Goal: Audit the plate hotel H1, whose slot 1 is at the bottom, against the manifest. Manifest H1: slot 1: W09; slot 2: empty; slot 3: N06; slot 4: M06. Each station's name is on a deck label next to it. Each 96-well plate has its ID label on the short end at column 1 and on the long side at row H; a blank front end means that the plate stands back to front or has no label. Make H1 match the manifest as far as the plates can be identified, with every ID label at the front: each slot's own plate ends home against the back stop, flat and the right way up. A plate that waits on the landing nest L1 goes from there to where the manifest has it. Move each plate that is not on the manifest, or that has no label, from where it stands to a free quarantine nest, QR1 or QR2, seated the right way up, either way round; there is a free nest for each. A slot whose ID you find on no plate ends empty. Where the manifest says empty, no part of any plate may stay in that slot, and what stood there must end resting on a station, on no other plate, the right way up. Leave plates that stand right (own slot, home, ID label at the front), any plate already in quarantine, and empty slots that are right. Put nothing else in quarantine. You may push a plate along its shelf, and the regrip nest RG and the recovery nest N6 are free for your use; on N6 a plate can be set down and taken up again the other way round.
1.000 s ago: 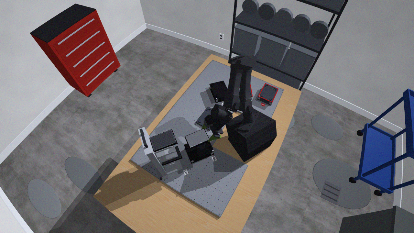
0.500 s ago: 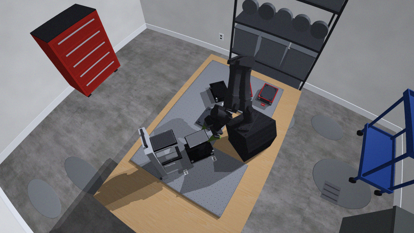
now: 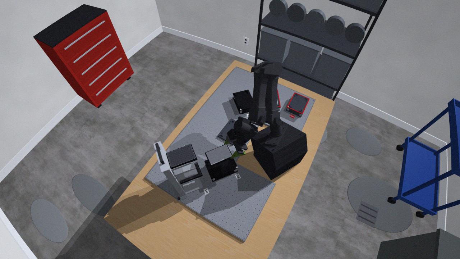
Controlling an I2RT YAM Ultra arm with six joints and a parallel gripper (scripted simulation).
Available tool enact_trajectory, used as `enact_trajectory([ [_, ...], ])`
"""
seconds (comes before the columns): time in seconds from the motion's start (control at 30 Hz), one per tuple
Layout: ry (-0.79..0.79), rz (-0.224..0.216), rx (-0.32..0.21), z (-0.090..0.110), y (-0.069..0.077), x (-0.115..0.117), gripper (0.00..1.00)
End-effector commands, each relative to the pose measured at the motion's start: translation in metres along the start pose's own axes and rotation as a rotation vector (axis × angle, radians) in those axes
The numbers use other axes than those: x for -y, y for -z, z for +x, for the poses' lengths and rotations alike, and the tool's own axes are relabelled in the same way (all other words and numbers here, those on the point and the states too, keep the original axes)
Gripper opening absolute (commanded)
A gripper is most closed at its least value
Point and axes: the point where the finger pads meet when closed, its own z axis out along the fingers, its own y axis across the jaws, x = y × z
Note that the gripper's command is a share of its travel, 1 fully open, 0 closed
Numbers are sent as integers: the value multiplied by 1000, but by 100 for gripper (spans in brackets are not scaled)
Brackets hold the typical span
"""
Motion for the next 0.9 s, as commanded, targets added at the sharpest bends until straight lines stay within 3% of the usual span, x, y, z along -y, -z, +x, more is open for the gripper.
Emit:
enact_trajectory([
  [0.0,11,-10,-12,10,-3,-3,85],
  [0.87,12,-13,-11,19,-10,-4,85],
])
